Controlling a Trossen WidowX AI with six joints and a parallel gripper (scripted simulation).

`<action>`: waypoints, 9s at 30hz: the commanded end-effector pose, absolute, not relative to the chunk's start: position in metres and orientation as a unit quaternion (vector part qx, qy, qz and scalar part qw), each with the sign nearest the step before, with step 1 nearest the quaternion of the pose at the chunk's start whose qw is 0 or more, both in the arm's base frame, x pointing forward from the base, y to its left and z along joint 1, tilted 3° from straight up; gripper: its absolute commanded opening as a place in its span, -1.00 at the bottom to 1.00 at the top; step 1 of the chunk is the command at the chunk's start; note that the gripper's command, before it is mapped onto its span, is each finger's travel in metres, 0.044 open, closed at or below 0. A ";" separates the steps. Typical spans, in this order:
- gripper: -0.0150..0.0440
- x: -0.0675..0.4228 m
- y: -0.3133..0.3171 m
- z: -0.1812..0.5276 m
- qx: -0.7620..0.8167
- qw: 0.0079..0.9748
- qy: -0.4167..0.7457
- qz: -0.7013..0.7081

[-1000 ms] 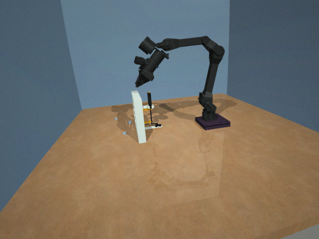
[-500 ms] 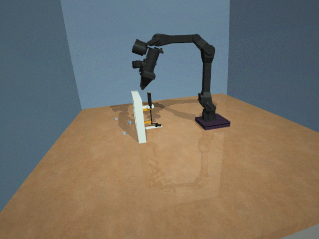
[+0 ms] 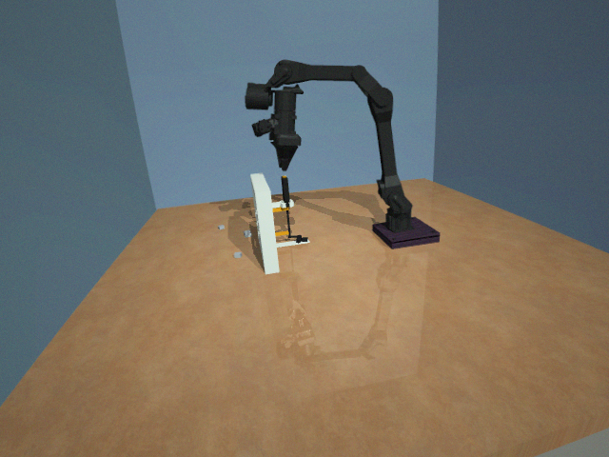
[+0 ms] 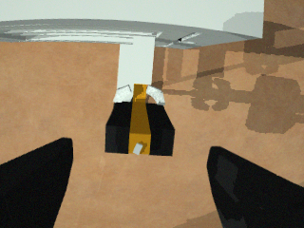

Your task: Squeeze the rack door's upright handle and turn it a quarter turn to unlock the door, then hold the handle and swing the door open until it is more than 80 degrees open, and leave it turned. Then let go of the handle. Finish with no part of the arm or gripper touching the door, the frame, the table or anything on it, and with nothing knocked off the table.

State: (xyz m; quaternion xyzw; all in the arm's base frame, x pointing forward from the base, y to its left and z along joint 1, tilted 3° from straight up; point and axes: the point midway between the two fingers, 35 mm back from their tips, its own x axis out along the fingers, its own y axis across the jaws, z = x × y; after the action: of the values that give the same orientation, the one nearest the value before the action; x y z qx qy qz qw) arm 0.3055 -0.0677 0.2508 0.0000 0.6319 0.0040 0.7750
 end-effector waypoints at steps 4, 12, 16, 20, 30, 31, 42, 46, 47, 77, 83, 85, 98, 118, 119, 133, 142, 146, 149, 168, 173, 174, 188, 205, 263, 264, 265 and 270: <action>0.46 0.304 -0.068 0.248 0.001 0.766 0.643 0.010; 0.46 0.307 -0.068 0.236 0.000 0.759 0.651 0.008; 0.46 0.308 -0.068 0.229 0.000 0.756 0.654 0.007; 0.46 0.309 -0.068 0.223 -0.001 0.753 0.658 0.006; 0.46 0.311 -0.068 0.207 -0.002 0.745 0.667 0.004; 0.46 0.311 -0.068 0.205 -0.002 0.744 0.668 0.004; 0.46 0.312 -0.067 0.187 -0.003 0.735 0.678 0.002; 0.46 0.312 -0.067 0.183 -0.004 0.733 0.681 0.001; 0.37 0.312 -0.067 0.183 -0.004 0.733 0.681 0.001; -0.46 0.312 -0.067 0.183 0.113 0.724 0.672 -0.107; -0.46 0.312 -0.067 0.183 0.218 0.699 0.649 -0.205; -0.46 0.312 -0.067 0.183 0.252 0.688 0.638 -0.236; -0.46 0.312 -0.067 0.183 0.456 0.573 0.531 -0.425; -0.46 0.312 -0.067 0.183 0.598 0.423 0.392 -0.557; -0.46 0.312 -0.067 0.183 0.598 0.423 0.392 -0.557; 0.43 0.312 -0.067 0.183 0.598 0.423 0.392 -0.557; 0.46 0.312 -0.067 0.183 0.523 0.513 0.476 -0.487; 0.46 0.312 -0.067 0.183 0.470 0.563 0.521 -0.437; 0.46 0.312 -0.067 0.183 0.427 0.596 0.552 -0.397; 0.46 0.312 -0.067 0.183 0.110 0.725 0.672 -0.104; 0.46 0.312 -0.067 0.183 0.019 0.733 0.680 -0.020; 0.46 0.312 -0.067 0.183 0.001 0.733 0.680 -0.003; 0.46 0.312 -0.067 0.183 -0.248 0.690 0.641 0.228; 0.46 0.312 -0.067 0.183 -0.508 0.528 0.492 0.470; -0.46 0.286 -0.055 0.181 -0.436 0.588 0.548 0.404; -0.46 0.284 -0.054 0.181 -0.430 0.592 0.552 0.399; -0.46 0.282 -0.053 0.181 -0.425 0.596 0.556 0.394; -0.46 0.273 -0.047 0.180 -0.397 0.614 0.573 0.369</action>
State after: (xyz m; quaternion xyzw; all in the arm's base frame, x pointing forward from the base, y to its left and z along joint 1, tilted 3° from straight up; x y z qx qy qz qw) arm 0.2778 -0.0508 0.1808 -0.4210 0.5599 0.3935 0.5953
